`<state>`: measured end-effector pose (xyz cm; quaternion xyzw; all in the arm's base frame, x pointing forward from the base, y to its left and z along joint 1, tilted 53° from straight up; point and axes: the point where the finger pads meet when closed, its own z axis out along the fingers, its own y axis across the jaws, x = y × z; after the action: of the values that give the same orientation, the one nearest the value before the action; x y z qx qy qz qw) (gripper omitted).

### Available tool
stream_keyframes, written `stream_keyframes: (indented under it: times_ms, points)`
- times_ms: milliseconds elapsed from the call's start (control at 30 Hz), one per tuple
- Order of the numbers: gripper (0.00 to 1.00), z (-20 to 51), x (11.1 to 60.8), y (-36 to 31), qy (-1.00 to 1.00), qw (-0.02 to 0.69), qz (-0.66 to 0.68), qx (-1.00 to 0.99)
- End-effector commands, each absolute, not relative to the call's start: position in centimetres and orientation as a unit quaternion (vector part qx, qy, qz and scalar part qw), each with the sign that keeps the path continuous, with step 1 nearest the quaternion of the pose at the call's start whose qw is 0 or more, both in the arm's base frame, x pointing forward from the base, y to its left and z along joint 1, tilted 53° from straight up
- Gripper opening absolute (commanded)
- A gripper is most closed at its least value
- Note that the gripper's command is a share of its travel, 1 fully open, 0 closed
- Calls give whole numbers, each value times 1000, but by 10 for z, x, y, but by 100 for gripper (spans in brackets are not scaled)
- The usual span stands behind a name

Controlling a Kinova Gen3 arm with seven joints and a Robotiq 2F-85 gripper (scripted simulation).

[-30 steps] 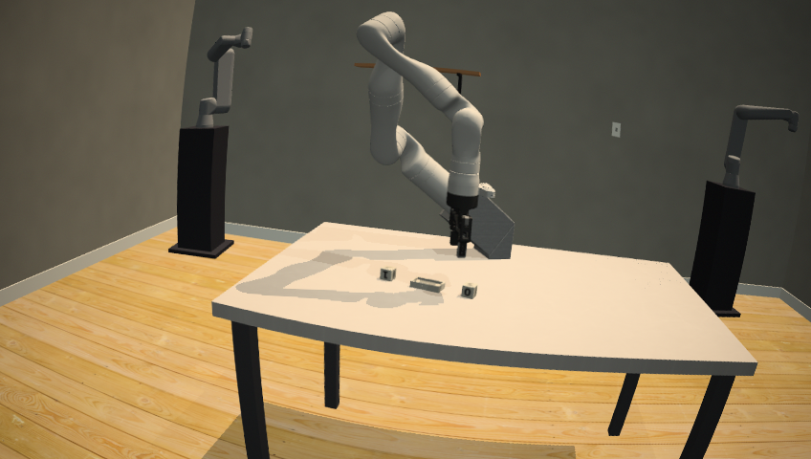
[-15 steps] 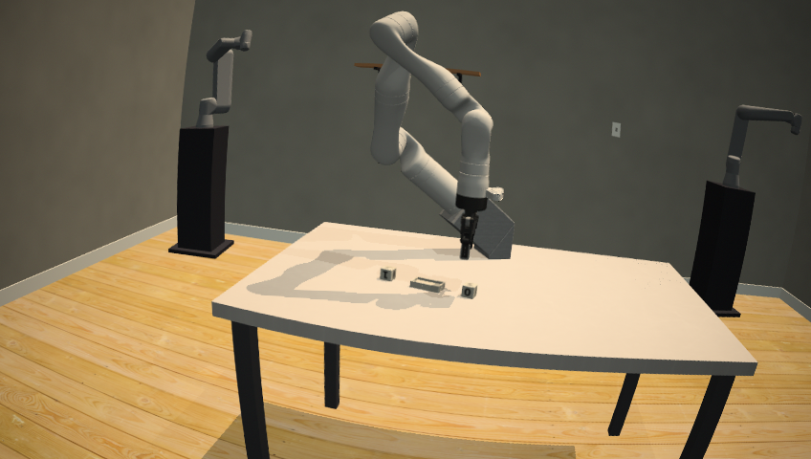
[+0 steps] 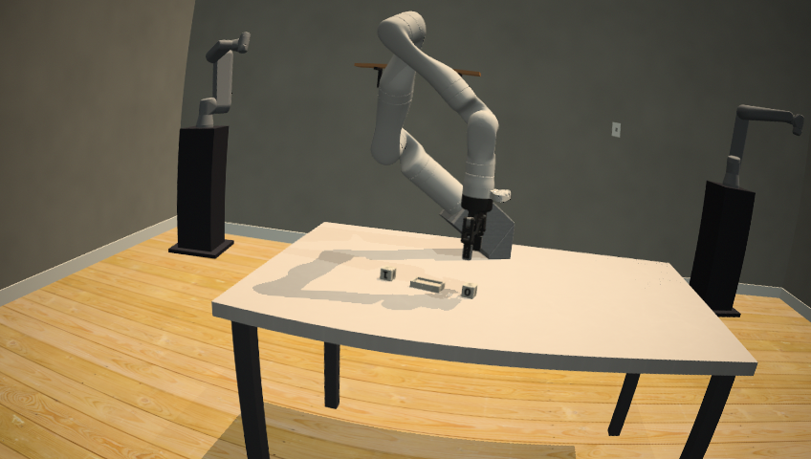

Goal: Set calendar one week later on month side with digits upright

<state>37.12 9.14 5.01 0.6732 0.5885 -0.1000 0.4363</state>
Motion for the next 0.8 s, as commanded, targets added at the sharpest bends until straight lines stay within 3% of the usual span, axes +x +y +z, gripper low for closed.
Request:
stream_keyframes:
  times_ms: [0,667,700,767]
  points:
    - [100,49,372,94,585,438,-95,676]
    - [100,47,374,96,570,442,-84,688]
    - [48,47,374,96,570,442,-84,688]
    - [48,47,374,96,570,442,-84,688]
